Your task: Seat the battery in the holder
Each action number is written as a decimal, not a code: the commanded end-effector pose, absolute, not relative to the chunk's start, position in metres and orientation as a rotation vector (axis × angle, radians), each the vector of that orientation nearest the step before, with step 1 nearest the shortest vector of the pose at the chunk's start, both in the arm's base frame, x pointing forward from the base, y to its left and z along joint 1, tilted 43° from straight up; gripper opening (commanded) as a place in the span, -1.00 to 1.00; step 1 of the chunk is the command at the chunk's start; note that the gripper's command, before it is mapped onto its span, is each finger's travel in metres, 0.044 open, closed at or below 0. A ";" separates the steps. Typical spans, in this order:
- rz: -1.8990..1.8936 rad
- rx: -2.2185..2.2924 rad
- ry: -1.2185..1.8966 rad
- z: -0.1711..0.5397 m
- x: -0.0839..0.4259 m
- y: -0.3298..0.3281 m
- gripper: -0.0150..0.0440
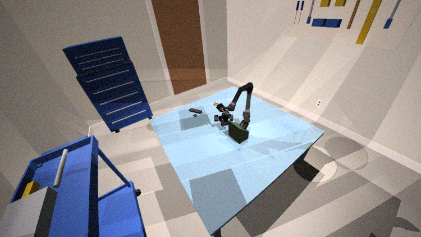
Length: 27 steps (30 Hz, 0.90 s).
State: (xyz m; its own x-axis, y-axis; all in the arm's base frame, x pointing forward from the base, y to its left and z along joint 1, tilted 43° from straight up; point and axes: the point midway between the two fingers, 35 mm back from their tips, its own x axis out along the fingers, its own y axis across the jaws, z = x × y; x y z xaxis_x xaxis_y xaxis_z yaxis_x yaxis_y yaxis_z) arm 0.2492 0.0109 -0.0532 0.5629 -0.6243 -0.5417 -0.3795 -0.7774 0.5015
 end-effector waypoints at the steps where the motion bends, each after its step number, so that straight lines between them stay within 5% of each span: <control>1: -1.102 2.468 -0.827 -0.057 0.249 0.010 -0.26; 27: -1.352 2.409 -0.911 -0.061 0.261 0.006 -0.26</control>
